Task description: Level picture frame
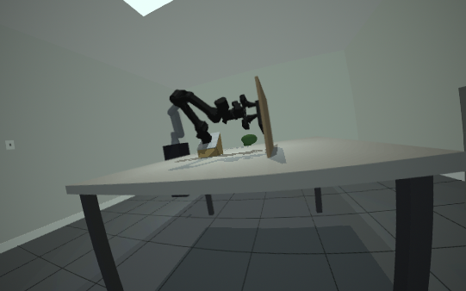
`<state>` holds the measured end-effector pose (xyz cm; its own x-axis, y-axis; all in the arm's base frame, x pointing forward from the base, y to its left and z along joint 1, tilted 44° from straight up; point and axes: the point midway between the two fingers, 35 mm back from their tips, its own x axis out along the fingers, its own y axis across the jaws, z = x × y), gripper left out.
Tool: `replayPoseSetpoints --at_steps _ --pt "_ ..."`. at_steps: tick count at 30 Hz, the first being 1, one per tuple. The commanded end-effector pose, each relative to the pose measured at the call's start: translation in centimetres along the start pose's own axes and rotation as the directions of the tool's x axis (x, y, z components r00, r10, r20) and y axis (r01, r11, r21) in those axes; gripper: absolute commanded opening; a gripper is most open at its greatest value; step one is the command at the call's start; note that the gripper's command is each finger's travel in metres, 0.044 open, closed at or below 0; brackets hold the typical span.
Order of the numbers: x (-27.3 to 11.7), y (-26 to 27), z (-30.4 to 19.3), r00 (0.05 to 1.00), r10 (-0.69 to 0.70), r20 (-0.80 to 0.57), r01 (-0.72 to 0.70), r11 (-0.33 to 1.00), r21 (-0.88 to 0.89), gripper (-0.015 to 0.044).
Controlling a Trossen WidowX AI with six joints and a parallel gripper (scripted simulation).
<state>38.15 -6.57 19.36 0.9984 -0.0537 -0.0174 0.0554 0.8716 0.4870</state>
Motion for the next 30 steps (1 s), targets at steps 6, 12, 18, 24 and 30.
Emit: replayPoseSetpoints --at_steps 6,12,18,24,30 --pt "0.05 -0.04 -0.01 1.0 -0.002 0.002 0.002 1.0 0.003 0.0155" --pt "0.05 -0.04 -0.01 1.0 -0.002 0.002 0.002 1.0 0.003 0.0056" --pt "0.05 -0.04 -0.01 1.0 -0.002 0.002 0.002 1.0 0.003 0.0" --pt "0.05 -0.03 -0.02 1.0 -0.002 0.002 0.002 1.0 0.003 0.0" --pt "0.04 0.1 -0.04 1.0 -0.002 0.002 0.002 1.0 0.003 0.0"
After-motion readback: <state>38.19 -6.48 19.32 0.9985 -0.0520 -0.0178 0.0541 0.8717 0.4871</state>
